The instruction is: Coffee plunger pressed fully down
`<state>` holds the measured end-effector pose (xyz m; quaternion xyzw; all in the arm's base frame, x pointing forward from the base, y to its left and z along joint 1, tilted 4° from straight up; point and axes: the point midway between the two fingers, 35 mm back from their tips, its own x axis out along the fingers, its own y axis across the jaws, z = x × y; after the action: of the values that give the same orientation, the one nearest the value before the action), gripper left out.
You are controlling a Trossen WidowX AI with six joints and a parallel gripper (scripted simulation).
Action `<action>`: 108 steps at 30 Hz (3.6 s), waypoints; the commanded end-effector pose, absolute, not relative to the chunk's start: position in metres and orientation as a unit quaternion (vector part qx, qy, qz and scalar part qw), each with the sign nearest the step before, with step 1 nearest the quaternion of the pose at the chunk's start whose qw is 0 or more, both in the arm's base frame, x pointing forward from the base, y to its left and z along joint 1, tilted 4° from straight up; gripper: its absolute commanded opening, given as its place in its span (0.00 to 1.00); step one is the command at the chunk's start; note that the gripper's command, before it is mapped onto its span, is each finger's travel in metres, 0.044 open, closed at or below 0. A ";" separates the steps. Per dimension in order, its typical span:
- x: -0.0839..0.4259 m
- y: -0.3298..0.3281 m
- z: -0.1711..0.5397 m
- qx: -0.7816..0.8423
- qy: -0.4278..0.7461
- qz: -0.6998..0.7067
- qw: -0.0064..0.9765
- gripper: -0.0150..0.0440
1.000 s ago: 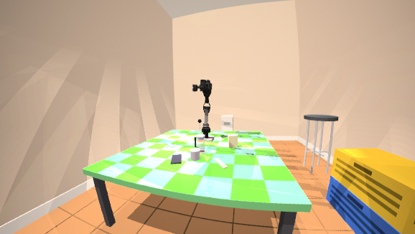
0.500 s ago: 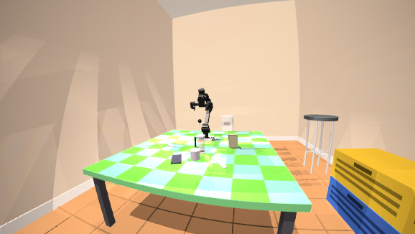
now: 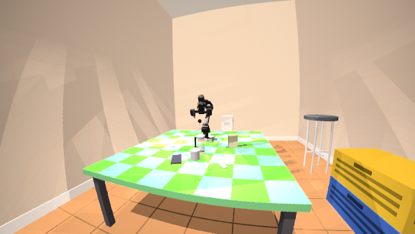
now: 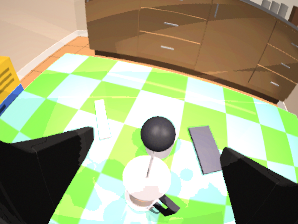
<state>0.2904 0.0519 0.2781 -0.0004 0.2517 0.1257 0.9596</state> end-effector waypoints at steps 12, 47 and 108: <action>0.308 0.057 0.266 0.002 0.250 0.125 0.960 1.00; 0.320 0.061 0.258 0.002 0.250 0.125 0.960 0.47; 0.336 0.072 0.165 0.003 0.249 0.125 0.960 0.47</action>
<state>0.3391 0.0706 0.2028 0.0022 0.1982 0.1267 0.9719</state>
